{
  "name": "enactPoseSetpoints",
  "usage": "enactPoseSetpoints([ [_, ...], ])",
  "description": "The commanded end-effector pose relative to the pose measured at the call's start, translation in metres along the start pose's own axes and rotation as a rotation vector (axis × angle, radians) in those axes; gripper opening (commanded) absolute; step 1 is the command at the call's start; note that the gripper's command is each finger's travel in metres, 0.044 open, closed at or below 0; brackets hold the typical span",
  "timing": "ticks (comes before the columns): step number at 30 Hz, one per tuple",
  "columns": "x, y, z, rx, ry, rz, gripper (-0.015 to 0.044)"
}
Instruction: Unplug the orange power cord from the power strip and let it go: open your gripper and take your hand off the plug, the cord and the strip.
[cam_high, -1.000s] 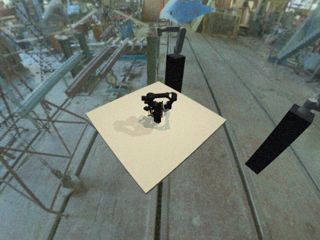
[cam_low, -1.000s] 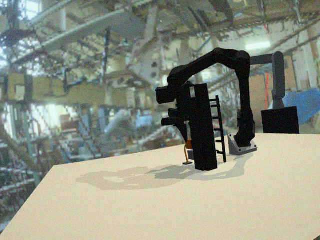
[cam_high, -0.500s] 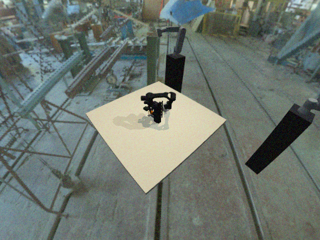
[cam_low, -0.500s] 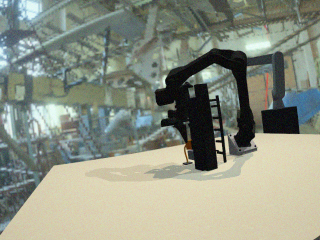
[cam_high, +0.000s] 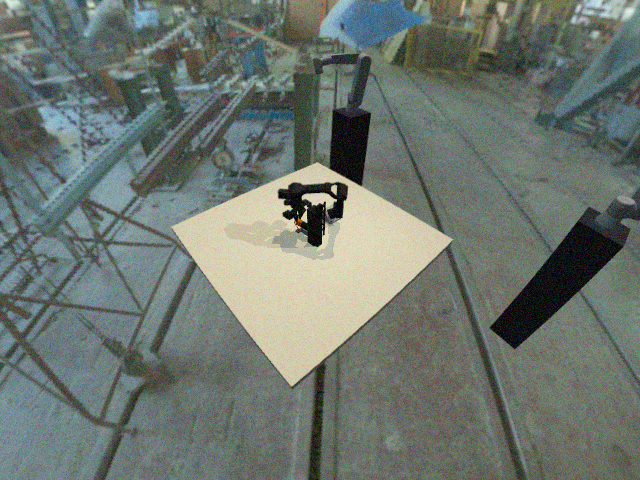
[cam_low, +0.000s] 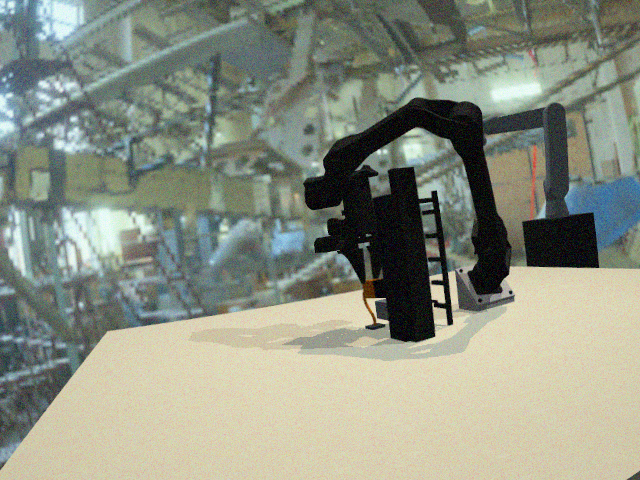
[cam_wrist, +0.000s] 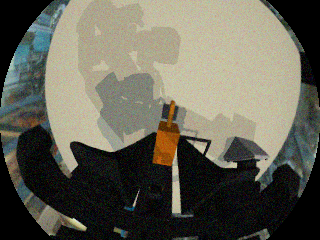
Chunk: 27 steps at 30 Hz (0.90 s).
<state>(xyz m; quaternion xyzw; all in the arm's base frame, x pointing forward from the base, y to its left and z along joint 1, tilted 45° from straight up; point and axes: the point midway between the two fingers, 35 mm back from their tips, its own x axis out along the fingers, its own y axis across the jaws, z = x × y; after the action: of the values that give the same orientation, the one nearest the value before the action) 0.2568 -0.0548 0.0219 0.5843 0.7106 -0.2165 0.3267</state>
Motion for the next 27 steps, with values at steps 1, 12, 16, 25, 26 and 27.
enactPoseSetpoints([
  [1,-0.005,-0.002,0.012,0.02,-0.003,0.011,0.0026],
  [12,0.0,0.0,0.0,0.02,0.0,0.011,0.0315],
  [16,-0.005,0.001,0.019,0.02,-0.002,0.012,0.042],
  [25,-0.013,-0.002,0.06,0.019,-0.004,0.012,0.044],
  [26,-0.013,-0.002,0.06,0.019,-0.004,0.012,0.044],
  [27,-0.013,-0.002,0.06,0.019,-0.004,0.012,0.044],
])
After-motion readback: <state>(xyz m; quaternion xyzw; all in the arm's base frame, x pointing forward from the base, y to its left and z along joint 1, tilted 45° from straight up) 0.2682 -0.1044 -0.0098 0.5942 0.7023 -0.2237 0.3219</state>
